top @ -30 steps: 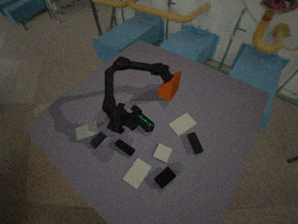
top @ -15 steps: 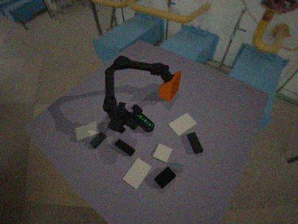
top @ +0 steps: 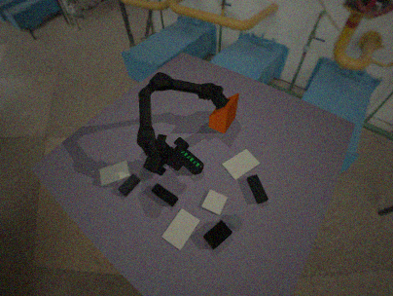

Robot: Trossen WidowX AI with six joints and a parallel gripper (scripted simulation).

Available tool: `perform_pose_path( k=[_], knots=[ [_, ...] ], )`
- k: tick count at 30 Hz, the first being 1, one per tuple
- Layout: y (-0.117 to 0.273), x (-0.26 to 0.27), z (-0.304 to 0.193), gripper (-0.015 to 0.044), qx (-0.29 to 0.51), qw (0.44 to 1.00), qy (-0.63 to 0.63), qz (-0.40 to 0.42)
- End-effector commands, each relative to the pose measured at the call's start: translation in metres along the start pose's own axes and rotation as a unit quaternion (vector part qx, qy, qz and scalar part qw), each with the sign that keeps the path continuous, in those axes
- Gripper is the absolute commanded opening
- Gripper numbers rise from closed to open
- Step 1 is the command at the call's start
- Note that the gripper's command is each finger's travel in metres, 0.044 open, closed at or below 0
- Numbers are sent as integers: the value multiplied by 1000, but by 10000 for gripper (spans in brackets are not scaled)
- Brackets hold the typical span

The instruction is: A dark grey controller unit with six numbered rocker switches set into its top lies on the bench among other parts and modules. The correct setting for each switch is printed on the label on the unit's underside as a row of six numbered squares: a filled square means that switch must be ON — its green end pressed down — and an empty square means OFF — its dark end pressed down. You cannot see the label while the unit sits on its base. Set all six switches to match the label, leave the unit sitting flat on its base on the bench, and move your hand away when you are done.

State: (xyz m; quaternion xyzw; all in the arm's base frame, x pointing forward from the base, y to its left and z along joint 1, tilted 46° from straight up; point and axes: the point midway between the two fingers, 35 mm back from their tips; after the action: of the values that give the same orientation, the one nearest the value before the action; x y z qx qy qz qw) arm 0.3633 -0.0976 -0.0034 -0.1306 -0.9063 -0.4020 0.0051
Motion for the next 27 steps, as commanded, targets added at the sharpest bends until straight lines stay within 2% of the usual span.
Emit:
perform_pose_path(
  k=[1,27],
  knots=[
    [-3,6,1,0,1,1000,4,4],
    [-12,36,6,0,1,1000,5,4]
  ],
)
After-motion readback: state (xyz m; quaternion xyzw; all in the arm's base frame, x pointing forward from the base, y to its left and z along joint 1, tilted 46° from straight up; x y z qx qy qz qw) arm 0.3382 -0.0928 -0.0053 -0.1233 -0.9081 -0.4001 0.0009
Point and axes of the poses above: the point midway between the two fingers, 35 mm back from their tips, its own y axis back along the fingers, its own x axis across the jaws, z = x × y, and after that the axes turned 9 degrees about y, right-handed
